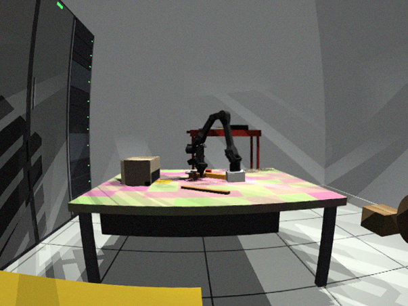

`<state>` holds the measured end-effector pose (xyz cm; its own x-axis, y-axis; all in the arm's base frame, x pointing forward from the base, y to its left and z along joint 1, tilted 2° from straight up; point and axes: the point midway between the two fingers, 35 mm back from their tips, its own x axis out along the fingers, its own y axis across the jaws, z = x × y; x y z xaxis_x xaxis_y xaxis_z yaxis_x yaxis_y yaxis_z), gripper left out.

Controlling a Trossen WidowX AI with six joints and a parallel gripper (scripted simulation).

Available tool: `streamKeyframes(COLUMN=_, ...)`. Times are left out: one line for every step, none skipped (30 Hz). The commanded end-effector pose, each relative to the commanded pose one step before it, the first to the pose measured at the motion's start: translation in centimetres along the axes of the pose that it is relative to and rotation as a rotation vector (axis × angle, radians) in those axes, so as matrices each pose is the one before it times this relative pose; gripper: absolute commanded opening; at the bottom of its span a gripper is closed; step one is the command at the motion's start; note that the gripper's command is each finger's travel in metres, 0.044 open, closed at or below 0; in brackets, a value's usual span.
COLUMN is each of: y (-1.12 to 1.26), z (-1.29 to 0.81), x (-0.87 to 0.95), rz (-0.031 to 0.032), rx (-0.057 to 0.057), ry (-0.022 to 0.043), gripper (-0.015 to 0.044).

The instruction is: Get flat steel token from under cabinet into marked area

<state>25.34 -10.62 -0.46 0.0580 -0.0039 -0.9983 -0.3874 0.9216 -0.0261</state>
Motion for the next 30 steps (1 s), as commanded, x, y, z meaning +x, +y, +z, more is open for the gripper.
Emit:
streamKeyframes(y=0.000, z=0.000, x=0.060, rz=-0.00203, rx=0.0000, ry=-0.00122, gripper=0.0270)
streamKeyframes(y=0.009, z=-0.008, x=0.051, rz=0.00001, rx=0.0000, ry=0.00001, gripper=0.0270)
streamKeyframes(y=0.011, z=-0.012, x=0.000, rz=0.00001, rx=0.0000, ry=0.00001, gripper=0.0270)
streamKeyframes(y=0.000, z=0.000, x=0.000, rz=0.00000, rx=0.0000, ry=0.00000, gripper=0.0270)
streamKeyframes(y=0.010, z=-0.012, x=0.000, rz=0.00001, rx=0.0000, ry=0.00001, gripper=0.0270)
streamKeyframes(y=0.000, z=0.000, x=0.000, rz=0.00000, rx=0.0000, ry=0.00000, gripper=0.0270)
streamKeyframes(y=0.011, z=-0.011, x=0.000, rz=0.00001, rx=0.0000, ry=0.00001, gripper=0.0270)
streamKeyframes(y=0.000, z=0.000, x=0.000, rz=0.00000, rx=0.0000, ry=0.00000, gripper=0.0270)
streamKeyframes(y=-0.001, z=0.001, x=0.022, rz=0.00000, rx=-0.0001, ry=0.00000, gripper=0.0270)
streamKeyframes(y=-0.002, z=0.002, x=0.048, rz=0.00000, rx=-0.0002, ry=0.00000, gripper=0.0270)
streamKeyframes(y=-0.002, z=0.002, x=0.059, rz=0.00000, rx=-0.0003, ry=0.00000, gripper=0.0270)
streamKeyframes(y=-0.002, z=0.003, x=0.076, rz=0.00000, rx=-0.0004, ry=0.00000, gripper=0.0270)
streamKeyframes(y=-0.003, z=0.004, x=0.095, rz=0.00001, rx=-0.0004, ry=0.00000, gripper=0.0270)
streamKeyframes(y=-0.002, z=0.003, x=0.075, rz=0.00000, rx=-0.0004, ry=0.00000, gripper=0.0270)
streamKeyframes(y=0.006, z=-0.008, x=-0.257, rz=0.00072, rx=0.0015, ry=0.00016, gripper=0.0244)
streamKeyframes(y=0.000, z=0.000, x=0.000, rz=0.00000, rx=0.0000, ry=0.00000, gripper=0.0217)
streamKeyframes(y=0.000, z=0.000, x=0.000, rz=0.00000, rx=0.0000, ry=0.00000, gripper=0.0191)
streamKeyframes(y=0.000, z=0.000, x=0.000, rz=0.00000, rx=0.0000, ry=0.00000, gripper=0.0165)
streamKeyframes(y=0.000, z=0.000, x=0.000, rz=0.00000, rx=0.0000, ry=0.00000, gripper=0.0139)
streamKeyframes(y=0.000, z=0.000, x=0.000, rz=0.00000, rx=0.0000, ry=0.00000, gripper=0.0131)
streamKeyframes(y=0.000, z=0.000, x=0.000, rz=0.00000, rx=0.0000, ry=0.00000, gripper=0.0124)
streamKeyframes(y=0.000, z=0.000, x=0.000, rz=0.00000, rx=0.0000, ry=0.00000, gripper=0.0118)
streamKeyframes(y=0.000, z=0.000, x=0.000, rz=0.00000, rx=0.0000, ry=0.00000, gripper=0.0111)
streamKeyframes(y=0.000, z=0.000, x=0.000, rz=0.00000, rx=0.0000, ry=0.00000, gripper=0.0104)
streamKeyframes(y=0.000, z=0.000, x=0.000, rz=0.00000, rx=0.0000, ry=0.00000, gripper=0.0098)
streamKeyframes(y=0.000, z=0.000, x=0.000, rz=0.00000, rx=0.0000, ry=0.00000, gripper=0.0091)
streamKeyframes(y=0.000, z=0.000, x=0.000, rz=0.00000, rx=0.0000, ry=0.00000, gripper=0.0084)
streamKeyframes(y=0.000, z=0.000, x=0.000, rz=0.00000, rx=0.0000, ry=0.00000, gripper=0.0058)
streamKeyframes(y=0.000, z=0.000, x=0.000, rz=0.00000, rx=0.0000, ry=0.00000, gripper=0.0032)
streamKeyframes(y=0.000, z=0.000, x=0.000, rz=0.00000, rx=0.0000, ry=0.00000, gripper=0.0006)
